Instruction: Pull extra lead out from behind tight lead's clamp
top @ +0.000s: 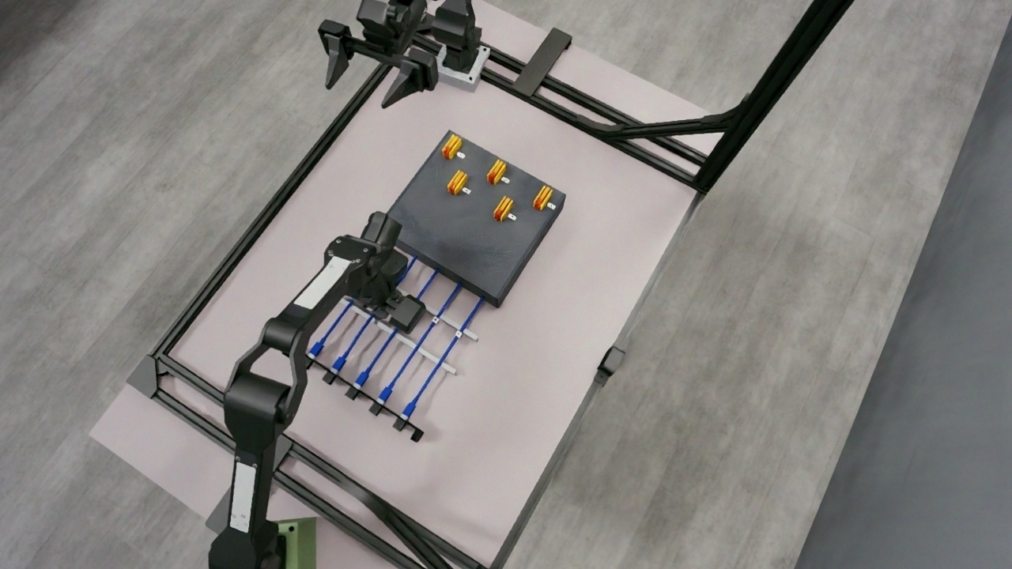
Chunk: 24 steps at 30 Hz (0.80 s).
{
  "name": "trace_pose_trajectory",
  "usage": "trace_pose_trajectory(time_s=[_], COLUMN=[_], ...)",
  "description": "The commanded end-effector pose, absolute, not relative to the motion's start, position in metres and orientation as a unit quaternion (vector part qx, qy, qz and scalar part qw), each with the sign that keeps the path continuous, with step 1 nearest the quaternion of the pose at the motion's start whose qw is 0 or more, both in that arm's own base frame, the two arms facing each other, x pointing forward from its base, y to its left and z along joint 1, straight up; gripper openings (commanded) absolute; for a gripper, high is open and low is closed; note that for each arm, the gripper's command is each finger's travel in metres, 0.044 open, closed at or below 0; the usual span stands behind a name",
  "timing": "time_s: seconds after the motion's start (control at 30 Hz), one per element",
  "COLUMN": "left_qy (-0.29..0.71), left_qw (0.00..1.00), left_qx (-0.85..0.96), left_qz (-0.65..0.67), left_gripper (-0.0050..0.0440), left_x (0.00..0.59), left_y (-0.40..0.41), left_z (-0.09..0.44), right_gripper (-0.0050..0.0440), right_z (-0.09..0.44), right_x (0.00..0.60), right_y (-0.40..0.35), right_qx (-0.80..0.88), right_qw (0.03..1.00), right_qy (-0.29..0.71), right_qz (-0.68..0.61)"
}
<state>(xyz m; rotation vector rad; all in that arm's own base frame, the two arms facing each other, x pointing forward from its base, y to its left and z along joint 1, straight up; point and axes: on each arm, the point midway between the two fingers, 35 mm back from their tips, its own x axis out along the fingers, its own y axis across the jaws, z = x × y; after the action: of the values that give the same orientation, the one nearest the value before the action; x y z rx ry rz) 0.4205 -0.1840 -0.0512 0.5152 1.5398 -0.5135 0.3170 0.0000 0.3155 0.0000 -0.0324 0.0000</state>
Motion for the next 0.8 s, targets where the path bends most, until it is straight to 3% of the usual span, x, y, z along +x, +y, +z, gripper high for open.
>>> trace_pose_trajectory(time_s=[0.0,0.63,0.67,0.77], left_qy=[0.681,0.670,0.663,0.663], left_qw=[0.658,0.669,0.676,0.676], left_qx=[0.228,0.227,0.226,0.226], left_qz=[-0.227,-0.228,-0.229,-0.229], left_gripper=[-0.0050,-0.0050,0.0209,0.0209], left_x=[0.420,0.420,0.425,0.425], left_y=[-0.184,-0.184,-0.187,-0.187], left_z=[-0.051,-0.051,-0.007,-0.007], right_gripper=[0.0440,0.0440,0.0440,0.0440], right_z=[0.323,0.323,0.323,0.323], right_x=[0.316,0.316,0.316,0.316], right_y=[0.000,0.000,0.000,0.000], right_qx=[0.000,0.000,0.000,0.000], right_qw=[1.000,1.000,1.000,1.000], right_qy=[-0.025,-0.025,-0.025,-0.025], right_qz=[0.000,0.000,0.000,0.000])
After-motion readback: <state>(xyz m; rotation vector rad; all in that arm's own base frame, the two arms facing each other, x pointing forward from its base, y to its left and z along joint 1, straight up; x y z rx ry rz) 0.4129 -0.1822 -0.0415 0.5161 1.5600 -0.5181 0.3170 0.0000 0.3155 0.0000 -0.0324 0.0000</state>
